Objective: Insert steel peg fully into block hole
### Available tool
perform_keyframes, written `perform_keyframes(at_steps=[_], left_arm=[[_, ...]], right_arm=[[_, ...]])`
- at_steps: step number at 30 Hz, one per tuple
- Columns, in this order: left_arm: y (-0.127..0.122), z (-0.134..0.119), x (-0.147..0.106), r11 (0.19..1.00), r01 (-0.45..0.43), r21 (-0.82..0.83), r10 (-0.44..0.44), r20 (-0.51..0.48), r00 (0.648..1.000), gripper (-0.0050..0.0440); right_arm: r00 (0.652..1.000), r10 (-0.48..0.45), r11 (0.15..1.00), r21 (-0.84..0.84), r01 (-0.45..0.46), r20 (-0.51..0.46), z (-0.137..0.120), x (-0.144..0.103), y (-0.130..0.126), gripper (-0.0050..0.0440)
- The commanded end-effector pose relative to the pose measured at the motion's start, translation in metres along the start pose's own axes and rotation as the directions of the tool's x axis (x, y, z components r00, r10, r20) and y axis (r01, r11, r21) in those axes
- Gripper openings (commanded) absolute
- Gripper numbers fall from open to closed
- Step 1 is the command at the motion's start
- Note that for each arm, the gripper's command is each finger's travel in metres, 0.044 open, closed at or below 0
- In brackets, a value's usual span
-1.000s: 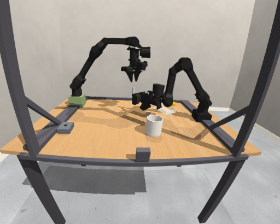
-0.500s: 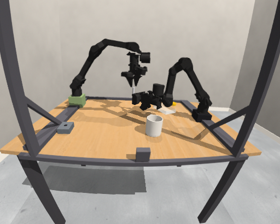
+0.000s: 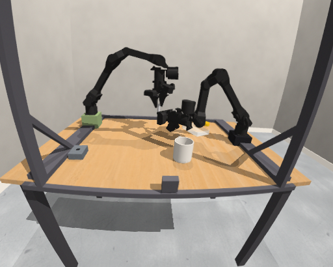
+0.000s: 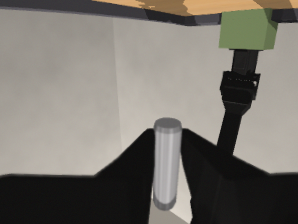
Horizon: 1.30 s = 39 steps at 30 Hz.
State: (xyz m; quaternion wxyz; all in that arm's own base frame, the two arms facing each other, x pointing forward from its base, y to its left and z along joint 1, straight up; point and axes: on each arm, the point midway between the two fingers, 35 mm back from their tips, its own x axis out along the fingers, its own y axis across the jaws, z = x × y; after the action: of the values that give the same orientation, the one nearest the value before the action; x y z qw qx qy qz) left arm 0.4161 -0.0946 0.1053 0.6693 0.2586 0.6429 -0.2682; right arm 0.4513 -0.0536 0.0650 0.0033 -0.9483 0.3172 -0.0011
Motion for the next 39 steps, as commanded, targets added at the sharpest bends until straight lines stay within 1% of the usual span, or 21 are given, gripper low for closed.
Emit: perform_keyframes(at_steps=[1, 4, 6, 7, 9, 10, 12, 13, 17, 20, 21, 22, 29, 30, 32, 35, 36, 39], left_arm=[[-0.001, 0.002, -0.01, 1.0, -0.014, 0.002, 0.014, 0.027, 1.0, 0.0196], [0.001, 0.003, -0.012, 1.0, -0.019, 0.001, 0.019, 0.033, 0.999, 0.0124], [0.001, 0.003, -0.012, 1.0, -0.019, 0.001, 0.019, 0.033, 0.999, 0.012], [0.001, 0.003, -0.012, 1.0, -0.019, 0.001, 0.019, 0.033, 0.999, 0.01], [0.001, 0.003, -0.012, 1.0, -0.019, 0.001, 0.019, 0.033, 0.999, 0.01], [0.001, 0.003, -0.012, 1.0, -0.019, 0.001, 0.019, 0.033, 0.999, 0.008], [0.001, 0.003, -0.012, 1.0, -0.019, 0.001, 0.019, 0.033, 0.999, 0.008], [0.001, 0.003, -0.012, 1.0, -0.019, 0.001, 0.019, 0.033, 0.999, 0.006], [0.001, 0.003, -0.012, 1.0, -0.019, 0.001, 0.019, 0.033, 0.999, 0.006], [0.001, 0.003, -0.012, 1.0, -0.019, 0.001, 0.019, 0.033, 0.999, 0.004], [0.001, 0.003, -0.012, 1.0, -0.019, 0.001, 0.019, 0.033, 0.999, 0.0016], [0.001, 0.003, -0.012, 1.0, -0.019, 0.001, 0.019, 0.033, 0.999, 0.0], [0.001, 0.003, -0.012, 1.0, -0.019, 0.001, 0.019, 0.033, 0.999, -0.0003], [0.001, 0.003, -0.012, 1.0, -0.019, 0.001, 0.019, 0.033, 0.999, -0.0003], [0.001, 0.003, -0.012, 1.0, -0.019, 0.001, 0.019, 0.033, 0.999, -0.0004], [0.001, 0.003, -0.012, 1.0, -0.019, 0.001, 0.019, 0.033, 0.999, -0.0005], [0.001, 0.003, -0.012, 1.0, -0.019, 0.001, 0.019, 0.033, 0.999, -0.0005], [0.001, 0.003, -0.012, 1.0, -0.019, 0.001, 0.019, 0.033, 0.999, -0.0027]], right_arm=[[1.0, -0.001, 1.0, 0.015, 0.001, -0.023, -0.012, 0.002, -0.001, -0.005], [1.0, -0.001, 1.0, 0.015, 0.001, -0.023, -0.012, 0.002, -0.001, -0.005], [1.0, -0.001, 1.0, 0.015, 0.001, -0.023, -0.012, 0.002, -0.001, -0.005], [1.0, -0.001, 1.0, 0.015, 0.001, -0.023, -0.012, 0.002, -0.001, -0.005], [1.0, -0.001, 1.0, 0.015, 0.001, -0.023, -0.012, 0.002, -0.001, -0.005], [1.0, -0.001, 1.0, 0.015, 0.001, -0.023, -0.012, 0.002, -0.001, -0.005], [1.0, -0.001, 1.0, 0.015, 0.001, -0.023, -0.012, 0.002, -0.001, -0.005], [1.0, -0.001, 1.0, 0.015, 0.001, -0.023, -0.012, 0.002, -0.001, -0.005], [1.0, -0.001, 1.0, 0.015, 0.001, -0.023, -0.012, 0.002, -0.001, -0.005], [1.0, -0.001, 1.0, 0.015, 0.001, -0.023, -0.012, 0.002, -0.001, -0.005], [1.0, -0.001, 1.0, 0.015, 0.001, -0.023, -0.012, 0.002, -0.001, -0.005], [1.0, -0.001, 1.0, 0.015, 0.001, -0.023, -0.012, 0.002, -0.001, 0.0024], [1.0, -0.001, 1.0, 0.015, 0.001, -0.023, -0.012, 0.001, -0.002, 0.0192], [1.0, 0.0, 1.0, 0.016, 0.0, -0.024, -0.013, -0.003, -0.001, 0.02], [1.0, 0.0, 1.0, 0.021, 0.001, -0.028, -0.015, -0.01, -0.001, 0.02], [1.0, 0.0, 1.0, 0.021, 0.001, -0.028, -0.015, -0.014, -0.001, 0.02], [1.0, 0.0, 1.0, 0.021, 0.001, -0.027, -0.015, -0.018, -0.001, 0.02], [1.0, 0.004, 1.0, 0.013, -0.004, -0.017, -0.015, -0.039, -0.002, 0.02]])
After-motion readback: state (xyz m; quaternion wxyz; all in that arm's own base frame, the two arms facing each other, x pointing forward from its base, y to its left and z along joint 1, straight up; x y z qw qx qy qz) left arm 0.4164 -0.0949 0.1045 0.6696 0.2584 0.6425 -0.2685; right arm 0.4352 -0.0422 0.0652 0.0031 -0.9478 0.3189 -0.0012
